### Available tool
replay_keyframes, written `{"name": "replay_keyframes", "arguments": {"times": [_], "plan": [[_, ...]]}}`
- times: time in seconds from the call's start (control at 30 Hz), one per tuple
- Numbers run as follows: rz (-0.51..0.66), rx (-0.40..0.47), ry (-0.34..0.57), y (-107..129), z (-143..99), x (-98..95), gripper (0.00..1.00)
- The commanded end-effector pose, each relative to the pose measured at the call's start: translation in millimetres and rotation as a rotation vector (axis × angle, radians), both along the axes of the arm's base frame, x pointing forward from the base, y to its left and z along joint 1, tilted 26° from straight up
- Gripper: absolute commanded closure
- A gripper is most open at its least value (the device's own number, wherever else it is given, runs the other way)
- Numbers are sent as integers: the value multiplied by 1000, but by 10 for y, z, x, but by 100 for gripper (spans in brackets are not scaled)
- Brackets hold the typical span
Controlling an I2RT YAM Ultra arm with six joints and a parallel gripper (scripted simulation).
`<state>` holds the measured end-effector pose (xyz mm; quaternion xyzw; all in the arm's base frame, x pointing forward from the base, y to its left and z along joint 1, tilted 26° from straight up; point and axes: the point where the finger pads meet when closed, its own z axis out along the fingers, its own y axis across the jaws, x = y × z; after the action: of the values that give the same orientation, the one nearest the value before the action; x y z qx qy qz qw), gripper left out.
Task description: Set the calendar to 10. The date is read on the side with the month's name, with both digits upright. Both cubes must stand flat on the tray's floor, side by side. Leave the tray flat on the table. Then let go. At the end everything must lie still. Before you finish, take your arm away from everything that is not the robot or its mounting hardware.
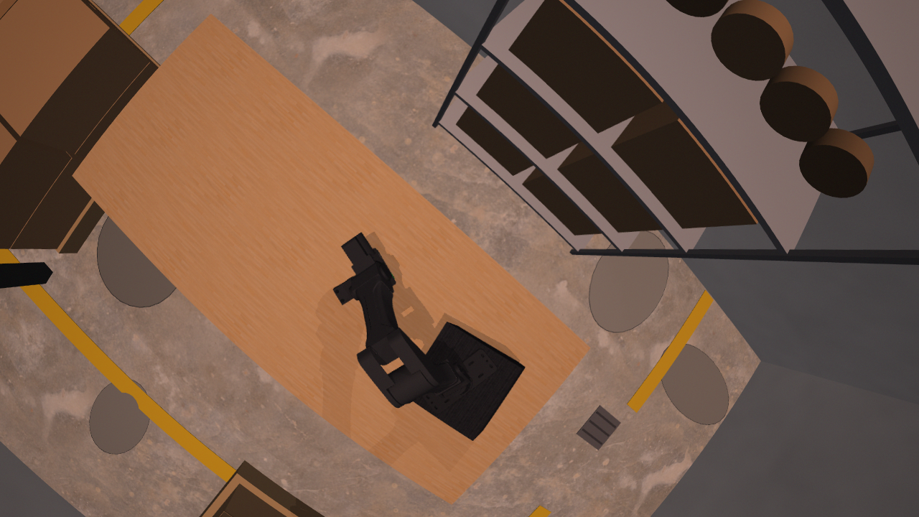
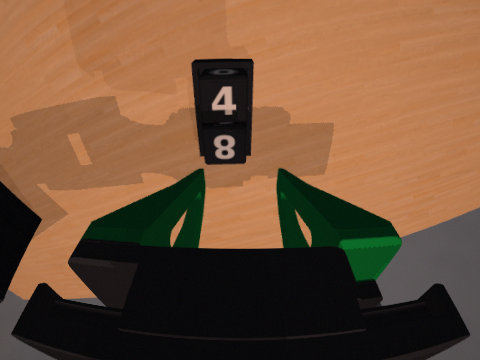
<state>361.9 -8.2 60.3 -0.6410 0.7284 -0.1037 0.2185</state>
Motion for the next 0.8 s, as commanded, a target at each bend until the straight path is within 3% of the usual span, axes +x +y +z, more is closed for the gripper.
{"name": "replay_keyframes", "arguments": {"times": [0.0, 0.13, 0.4, 0.43, 0.77], "plan": [[8, 14, 28, 8, 150, -140, 55], [8, 13, 28, -15, 287, -205, 55], [8, 13, 28, -23, 340, -229, 55], [8, 13, 28, -23, 340, -229, 0], [8, 13, 28, -23, 340, -229, 0]]}}
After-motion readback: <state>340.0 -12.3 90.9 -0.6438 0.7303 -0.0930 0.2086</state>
